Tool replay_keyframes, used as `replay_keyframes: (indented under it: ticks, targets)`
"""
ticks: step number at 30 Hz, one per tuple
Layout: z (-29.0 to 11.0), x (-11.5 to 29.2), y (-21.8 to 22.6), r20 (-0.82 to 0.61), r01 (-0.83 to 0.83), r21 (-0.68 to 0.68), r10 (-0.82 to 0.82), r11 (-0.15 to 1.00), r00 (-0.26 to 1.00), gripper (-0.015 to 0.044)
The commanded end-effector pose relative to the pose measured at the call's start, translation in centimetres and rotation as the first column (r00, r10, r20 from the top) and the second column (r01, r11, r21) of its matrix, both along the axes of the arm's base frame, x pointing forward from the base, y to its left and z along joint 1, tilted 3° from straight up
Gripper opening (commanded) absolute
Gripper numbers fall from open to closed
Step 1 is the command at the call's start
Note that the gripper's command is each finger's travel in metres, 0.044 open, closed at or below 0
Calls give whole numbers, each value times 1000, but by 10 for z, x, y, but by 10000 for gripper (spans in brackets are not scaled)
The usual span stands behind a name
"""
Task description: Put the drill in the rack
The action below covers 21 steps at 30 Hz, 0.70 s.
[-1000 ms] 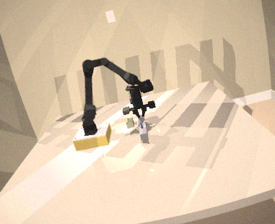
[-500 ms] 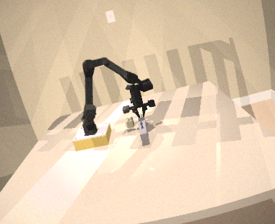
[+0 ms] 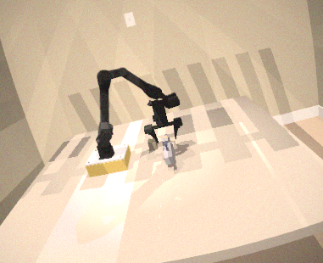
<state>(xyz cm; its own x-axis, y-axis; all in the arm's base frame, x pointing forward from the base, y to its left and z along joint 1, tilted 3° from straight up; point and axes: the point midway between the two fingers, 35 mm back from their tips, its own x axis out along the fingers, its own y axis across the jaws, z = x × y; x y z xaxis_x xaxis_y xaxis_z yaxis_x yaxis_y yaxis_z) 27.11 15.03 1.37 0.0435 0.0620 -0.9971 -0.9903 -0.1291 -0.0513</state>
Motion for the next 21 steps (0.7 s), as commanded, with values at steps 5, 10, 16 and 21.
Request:
replay_keyframes:
  ticks: [5, 10, 16, 21]
  targets:
    - [-2, 1, -4, 3, -3, 0, 3, 1000, 1000, 440]
    - [-3, 2, -6, 3, -3, 0, 3, 1000, 1000, 440]
    - [-4, 2, -8, 3, -3, 0, 3, 1000, 1000, 440]
    - [-5, 3, -10, 3, -3, 0, 3, 1000, 1000, 440]
